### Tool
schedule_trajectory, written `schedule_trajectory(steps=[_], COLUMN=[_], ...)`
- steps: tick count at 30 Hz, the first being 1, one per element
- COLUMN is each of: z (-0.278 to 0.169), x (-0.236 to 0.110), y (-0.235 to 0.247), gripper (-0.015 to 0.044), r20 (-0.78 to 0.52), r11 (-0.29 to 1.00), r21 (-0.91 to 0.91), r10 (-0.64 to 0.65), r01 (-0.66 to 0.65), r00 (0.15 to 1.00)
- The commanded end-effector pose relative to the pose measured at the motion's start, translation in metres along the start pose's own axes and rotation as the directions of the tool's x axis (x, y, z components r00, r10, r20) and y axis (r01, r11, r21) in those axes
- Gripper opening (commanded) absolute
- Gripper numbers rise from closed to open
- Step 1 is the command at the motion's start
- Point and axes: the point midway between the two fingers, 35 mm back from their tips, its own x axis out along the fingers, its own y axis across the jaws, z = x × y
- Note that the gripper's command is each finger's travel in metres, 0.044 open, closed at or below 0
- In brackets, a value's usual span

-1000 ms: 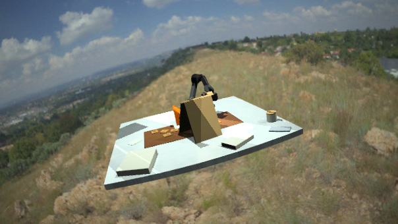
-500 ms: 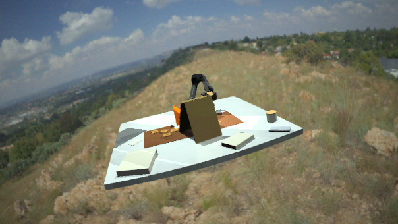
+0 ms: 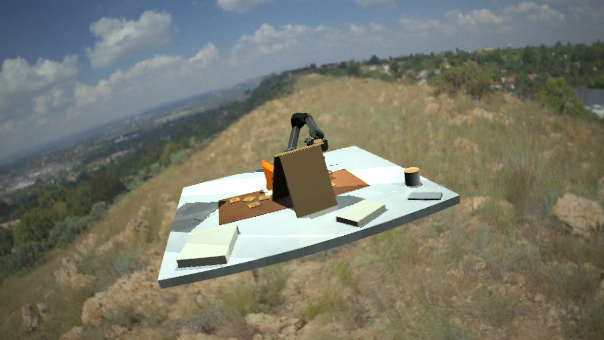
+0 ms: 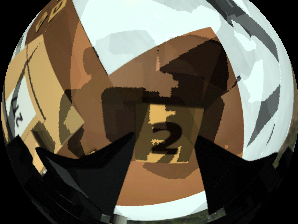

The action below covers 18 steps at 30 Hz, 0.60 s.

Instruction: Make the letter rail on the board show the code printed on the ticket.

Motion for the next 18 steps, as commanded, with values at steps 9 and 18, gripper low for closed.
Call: schedule_trajectory(steps=[9,18], z=[0.0002,0.0010], x=[-0.0062,-0.0097], y=[0.0000,0.0002], gripper=[0.0000,0.0000], r20=[-0.004,-0.004], r11=[1.000,1.000], r21=[-0.005,-0.005], r10=[0.000,0.000], r01=[0.000,0.000], r00=[1.000,1.000])
